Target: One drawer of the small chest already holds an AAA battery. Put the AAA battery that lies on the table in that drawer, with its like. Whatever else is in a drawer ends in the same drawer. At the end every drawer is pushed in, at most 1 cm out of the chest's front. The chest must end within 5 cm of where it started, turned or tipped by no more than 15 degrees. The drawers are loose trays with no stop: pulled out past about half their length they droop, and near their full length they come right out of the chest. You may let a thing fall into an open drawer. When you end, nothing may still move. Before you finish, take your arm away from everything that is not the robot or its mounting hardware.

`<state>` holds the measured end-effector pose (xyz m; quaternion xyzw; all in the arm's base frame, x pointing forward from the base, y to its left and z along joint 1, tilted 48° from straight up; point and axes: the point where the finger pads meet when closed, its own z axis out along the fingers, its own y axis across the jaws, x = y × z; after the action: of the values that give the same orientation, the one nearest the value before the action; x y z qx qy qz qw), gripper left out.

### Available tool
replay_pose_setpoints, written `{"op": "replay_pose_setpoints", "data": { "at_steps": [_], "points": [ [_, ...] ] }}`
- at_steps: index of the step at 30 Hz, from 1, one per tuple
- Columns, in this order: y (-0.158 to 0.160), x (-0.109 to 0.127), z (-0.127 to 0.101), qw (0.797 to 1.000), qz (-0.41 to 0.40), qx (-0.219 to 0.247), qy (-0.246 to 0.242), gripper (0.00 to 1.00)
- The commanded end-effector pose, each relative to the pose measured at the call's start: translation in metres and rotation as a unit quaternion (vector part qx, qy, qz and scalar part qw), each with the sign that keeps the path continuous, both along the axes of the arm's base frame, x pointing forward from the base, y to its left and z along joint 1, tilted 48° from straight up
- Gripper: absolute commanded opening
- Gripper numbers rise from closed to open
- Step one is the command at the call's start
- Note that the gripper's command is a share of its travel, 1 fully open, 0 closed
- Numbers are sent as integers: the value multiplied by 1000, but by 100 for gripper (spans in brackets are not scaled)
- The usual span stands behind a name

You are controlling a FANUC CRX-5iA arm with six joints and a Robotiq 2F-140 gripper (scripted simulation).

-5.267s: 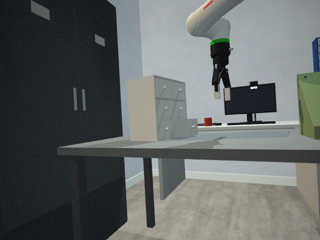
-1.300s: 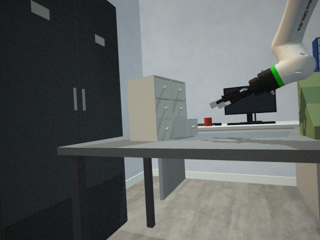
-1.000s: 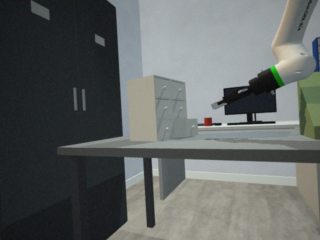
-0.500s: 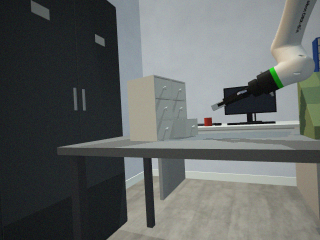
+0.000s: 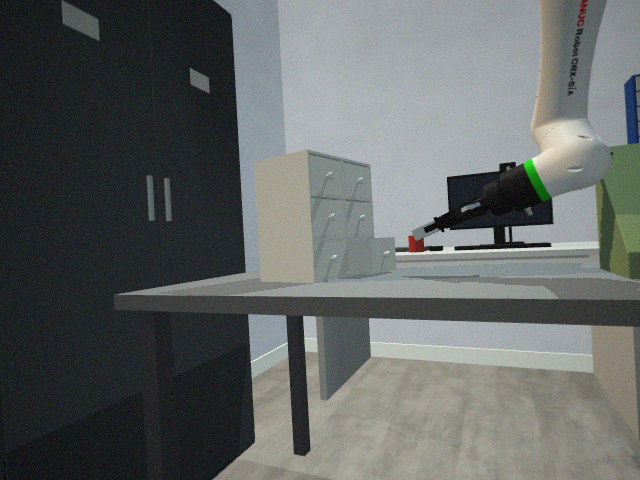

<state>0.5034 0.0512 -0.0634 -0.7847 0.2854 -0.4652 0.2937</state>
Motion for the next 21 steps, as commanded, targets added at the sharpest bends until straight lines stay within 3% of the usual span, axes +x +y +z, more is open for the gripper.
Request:
{"op": "replay_pose_setpoints", "data": {
  "at_steps": [1,8,21],
  "points": [
    [14,12,-16,1000,-1,-1,0,0],
    [30,26,-35,1000,-1,-1,0,0],
    [32,27,-37,1000,-1,-1,0,0]
  ]
}}
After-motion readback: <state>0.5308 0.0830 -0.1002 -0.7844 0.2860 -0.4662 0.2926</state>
